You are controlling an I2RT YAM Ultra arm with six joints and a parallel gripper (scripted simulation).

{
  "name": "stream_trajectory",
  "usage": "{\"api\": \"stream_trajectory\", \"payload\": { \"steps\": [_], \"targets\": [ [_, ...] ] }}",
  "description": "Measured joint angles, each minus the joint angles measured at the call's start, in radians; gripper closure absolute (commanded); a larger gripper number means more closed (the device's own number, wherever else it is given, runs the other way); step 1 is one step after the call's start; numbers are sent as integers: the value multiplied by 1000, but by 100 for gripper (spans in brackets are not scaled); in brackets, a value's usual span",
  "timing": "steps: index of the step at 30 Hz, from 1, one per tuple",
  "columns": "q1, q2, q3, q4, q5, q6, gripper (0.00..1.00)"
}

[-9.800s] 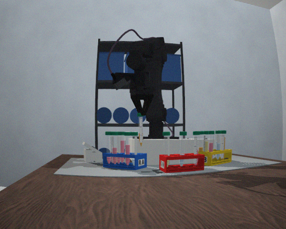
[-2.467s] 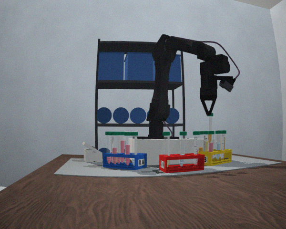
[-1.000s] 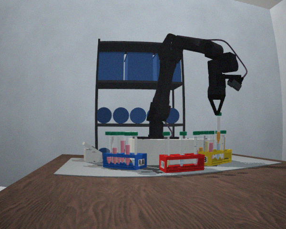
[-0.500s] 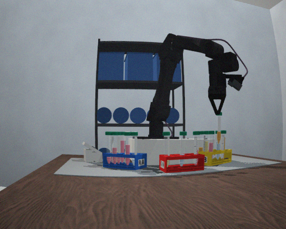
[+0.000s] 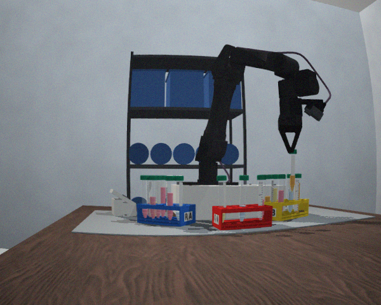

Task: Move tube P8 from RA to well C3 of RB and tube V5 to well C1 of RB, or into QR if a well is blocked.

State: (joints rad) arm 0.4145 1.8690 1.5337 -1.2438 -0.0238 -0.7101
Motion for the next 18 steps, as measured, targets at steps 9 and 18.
{"api": "stream_trajectory", "payload": {
  "steps": [9,18],
  "targets": [
    [0,0,-12,11,0,0,100],
    [0,0,-21,20,0,0,100]
  ]
}}
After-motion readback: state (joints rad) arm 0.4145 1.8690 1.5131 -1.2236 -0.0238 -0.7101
